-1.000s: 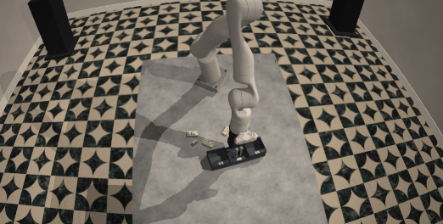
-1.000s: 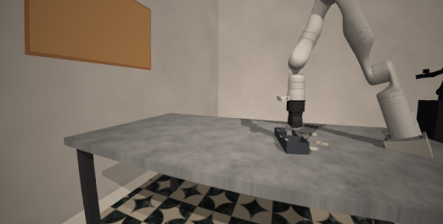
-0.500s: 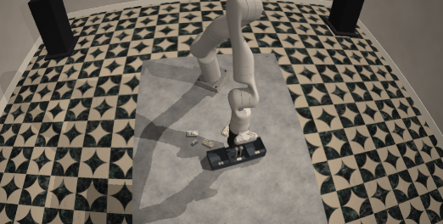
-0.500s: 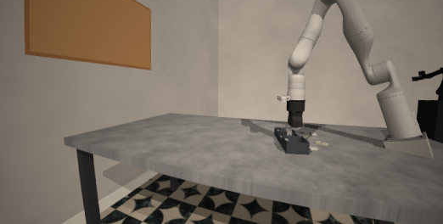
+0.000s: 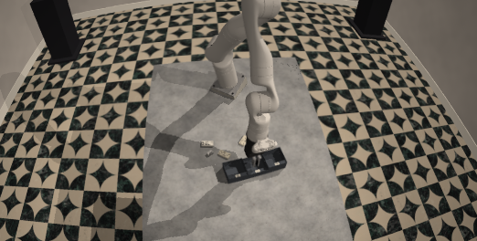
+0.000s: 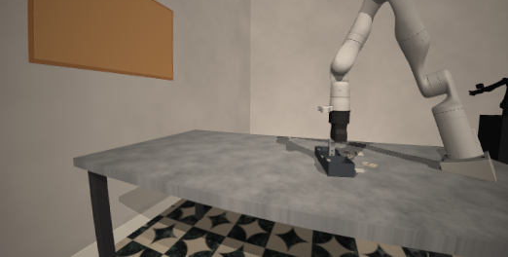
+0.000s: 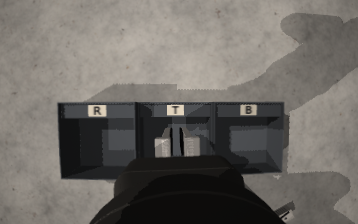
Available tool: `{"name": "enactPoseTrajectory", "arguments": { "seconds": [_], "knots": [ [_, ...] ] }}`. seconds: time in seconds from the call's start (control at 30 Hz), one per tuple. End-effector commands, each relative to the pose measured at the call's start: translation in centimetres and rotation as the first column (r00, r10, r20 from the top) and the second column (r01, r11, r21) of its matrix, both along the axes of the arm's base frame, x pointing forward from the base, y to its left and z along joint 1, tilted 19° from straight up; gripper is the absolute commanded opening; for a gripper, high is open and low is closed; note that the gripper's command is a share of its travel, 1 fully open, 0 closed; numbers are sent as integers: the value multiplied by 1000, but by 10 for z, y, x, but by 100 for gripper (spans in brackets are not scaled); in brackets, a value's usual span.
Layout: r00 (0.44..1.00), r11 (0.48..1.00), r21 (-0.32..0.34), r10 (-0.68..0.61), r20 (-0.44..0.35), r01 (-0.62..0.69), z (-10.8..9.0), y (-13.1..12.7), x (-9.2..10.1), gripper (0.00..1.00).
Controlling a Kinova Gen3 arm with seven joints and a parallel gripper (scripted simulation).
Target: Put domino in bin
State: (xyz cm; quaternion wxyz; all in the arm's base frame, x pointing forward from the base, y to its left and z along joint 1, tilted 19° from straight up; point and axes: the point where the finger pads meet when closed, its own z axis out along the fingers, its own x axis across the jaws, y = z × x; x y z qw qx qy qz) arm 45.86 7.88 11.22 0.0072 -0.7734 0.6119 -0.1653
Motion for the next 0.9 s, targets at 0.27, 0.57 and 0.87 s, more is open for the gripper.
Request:
{"name": "enactPoseTrajectory", "arguments": {
  "seconds": [0.27, 0.57, 0.87],
  "knots": [
    [1000, 1000, 5, 7, 5, -7, 17, 7, -4, 31],
    [1000, 1000, 5, 7, 5, -7, 41, 12, -10, 31],
    [1000, 1000, 5, 7, 5, -7, 41, 12, -10, 31]
  ]
}}
